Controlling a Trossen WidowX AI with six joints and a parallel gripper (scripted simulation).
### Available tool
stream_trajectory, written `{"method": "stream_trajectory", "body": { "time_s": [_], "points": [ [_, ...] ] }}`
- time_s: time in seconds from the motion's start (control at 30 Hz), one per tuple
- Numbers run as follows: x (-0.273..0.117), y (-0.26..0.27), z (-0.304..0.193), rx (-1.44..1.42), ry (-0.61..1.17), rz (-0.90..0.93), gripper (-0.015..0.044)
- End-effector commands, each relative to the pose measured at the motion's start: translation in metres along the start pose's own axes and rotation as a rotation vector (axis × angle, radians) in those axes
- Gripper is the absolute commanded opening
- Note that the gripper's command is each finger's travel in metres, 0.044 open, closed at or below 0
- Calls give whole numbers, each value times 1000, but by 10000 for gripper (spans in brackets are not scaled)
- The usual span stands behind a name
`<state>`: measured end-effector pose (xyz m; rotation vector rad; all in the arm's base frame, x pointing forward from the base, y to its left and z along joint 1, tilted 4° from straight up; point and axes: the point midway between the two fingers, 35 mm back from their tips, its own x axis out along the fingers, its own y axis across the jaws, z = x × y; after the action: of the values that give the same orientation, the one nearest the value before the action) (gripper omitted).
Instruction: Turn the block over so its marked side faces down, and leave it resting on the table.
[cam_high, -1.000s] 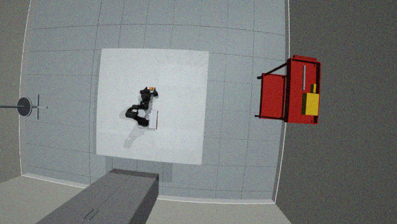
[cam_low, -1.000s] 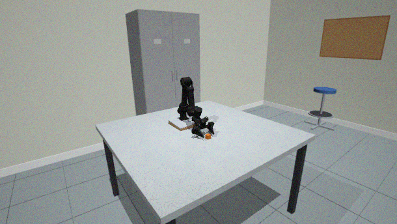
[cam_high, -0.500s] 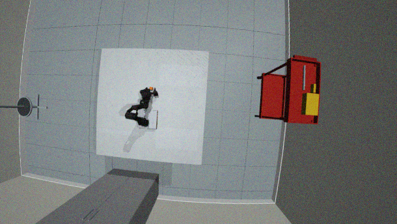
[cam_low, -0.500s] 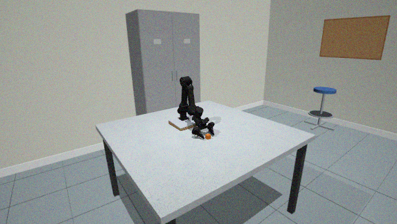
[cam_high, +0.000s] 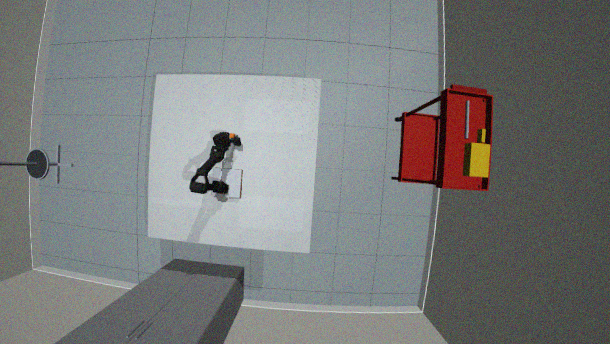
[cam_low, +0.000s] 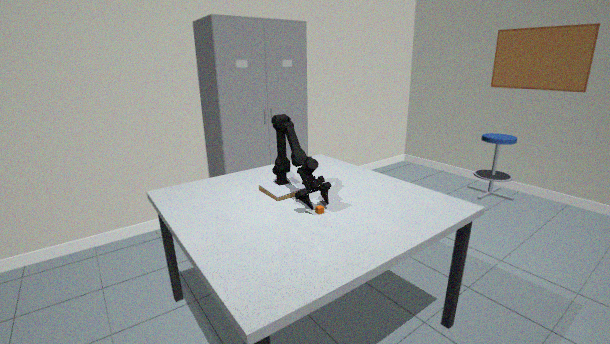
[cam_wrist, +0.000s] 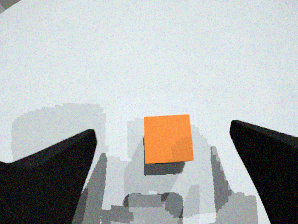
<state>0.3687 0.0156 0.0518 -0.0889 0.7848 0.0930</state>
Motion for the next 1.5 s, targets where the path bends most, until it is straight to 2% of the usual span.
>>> {"method": "stream_trajectory", "body": {
  "time_s": [0.0, 0.43, 1.0, 1.17, 1.3, 1.47],
  "points": [
    [-53, 0, 20, -6, 160, -13, 440],
    [-52, -1, 22, -6, 180, -13, 440],
    [-44, -1, 62, -1, 685, -14, 440],
    [-44, -1, 62, -1, 690, -14, 440],
    [-19, -1, 41, -1, 690, -14, 440],
    [-17, -1, 39, -1, 690, -14, 440]
  ]
}}
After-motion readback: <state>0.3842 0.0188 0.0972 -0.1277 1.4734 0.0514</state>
